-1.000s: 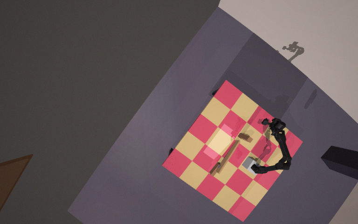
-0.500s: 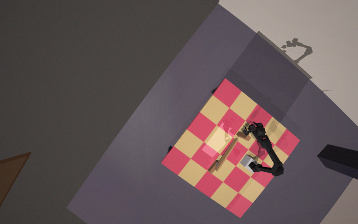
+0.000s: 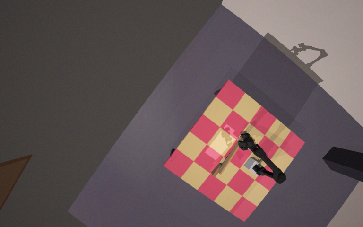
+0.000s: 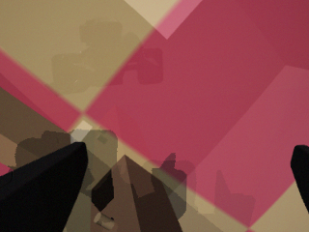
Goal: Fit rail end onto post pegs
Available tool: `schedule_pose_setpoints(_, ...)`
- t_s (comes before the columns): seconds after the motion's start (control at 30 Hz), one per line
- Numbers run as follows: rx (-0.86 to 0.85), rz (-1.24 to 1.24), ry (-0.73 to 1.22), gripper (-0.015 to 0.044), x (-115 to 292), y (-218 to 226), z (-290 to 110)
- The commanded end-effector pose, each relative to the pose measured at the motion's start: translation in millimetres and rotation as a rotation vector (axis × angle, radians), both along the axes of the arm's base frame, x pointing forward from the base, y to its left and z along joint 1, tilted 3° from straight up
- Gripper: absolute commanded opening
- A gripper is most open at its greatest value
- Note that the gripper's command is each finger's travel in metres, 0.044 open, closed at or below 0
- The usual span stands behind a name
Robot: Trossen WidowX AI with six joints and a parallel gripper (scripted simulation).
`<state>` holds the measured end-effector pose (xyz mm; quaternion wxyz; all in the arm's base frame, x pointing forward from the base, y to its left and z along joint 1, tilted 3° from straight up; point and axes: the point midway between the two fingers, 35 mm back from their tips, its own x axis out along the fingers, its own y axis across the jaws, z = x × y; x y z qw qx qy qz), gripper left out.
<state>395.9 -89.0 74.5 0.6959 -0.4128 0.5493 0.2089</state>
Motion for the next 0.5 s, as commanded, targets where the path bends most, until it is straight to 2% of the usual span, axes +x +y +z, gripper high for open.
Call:
schedule_pose_setpoints(0.0, -0.024, 0.458, 0.208, 0.0440, -45, 57, -24)
schedule_pose_setpoints(0.17, -0.027, 0.756, 0.332, 0.0440, -81, 85, -36)
schedule_pose_setpoints(0.47, -0.026, 0.765, 0.335, 0.0440, -84, 86, -36)
